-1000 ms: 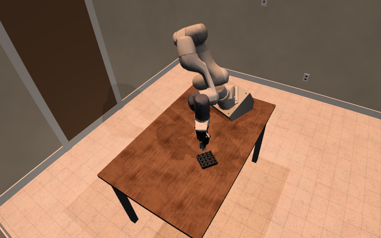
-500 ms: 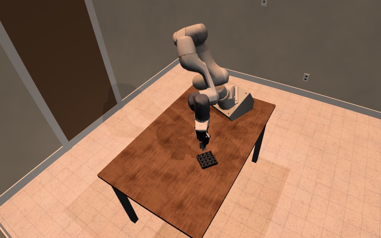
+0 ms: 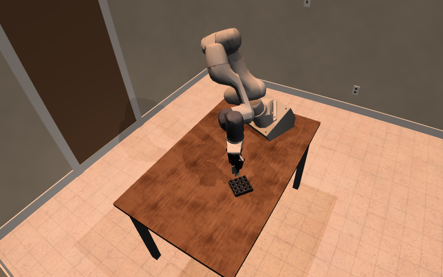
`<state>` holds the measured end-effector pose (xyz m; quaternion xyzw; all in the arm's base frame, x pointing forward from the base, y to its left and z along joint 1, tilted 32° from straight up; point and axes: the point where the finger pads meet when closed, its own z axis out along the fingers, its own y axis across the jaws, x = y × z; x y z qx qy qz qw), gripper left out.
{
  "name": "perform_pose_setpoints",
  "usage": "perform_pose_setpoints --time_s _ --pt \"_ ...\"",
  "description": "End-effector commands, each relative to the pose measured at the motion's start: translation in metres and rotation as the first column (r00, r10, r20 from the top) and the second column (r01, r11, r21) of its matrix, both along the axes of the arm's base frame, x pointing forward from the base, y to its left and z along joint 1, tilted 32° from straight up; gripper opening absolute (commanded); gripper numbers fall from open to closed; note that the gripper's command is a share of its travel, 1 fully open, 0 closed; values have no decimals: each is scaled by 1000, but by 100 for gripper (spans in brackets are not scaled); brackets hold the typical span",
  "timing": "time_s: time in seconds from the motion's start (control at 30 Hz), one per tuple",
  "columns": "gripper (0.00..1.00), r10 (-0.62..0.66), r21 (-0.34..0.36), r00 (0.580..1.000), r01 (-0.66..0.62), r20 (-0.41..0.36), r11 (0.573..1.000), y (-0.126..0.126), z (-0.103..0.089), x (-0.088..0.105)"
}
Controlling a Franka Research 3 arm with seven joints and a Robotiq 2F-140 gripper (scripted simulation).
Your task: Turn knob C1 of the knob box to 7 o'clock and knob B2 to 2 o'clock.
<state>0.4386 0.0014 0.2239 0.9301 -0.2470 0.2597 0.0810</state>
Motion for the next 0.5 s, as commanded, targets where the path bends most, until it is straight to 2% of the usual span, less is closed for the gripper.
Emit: perform_pose_setpoints --time_s 0.0,0.47 --pt "12 0 3 1000 0 7 1000 0 -2 4" --pt "12 0 3 1000 0 7 1000 -5 -16 11"
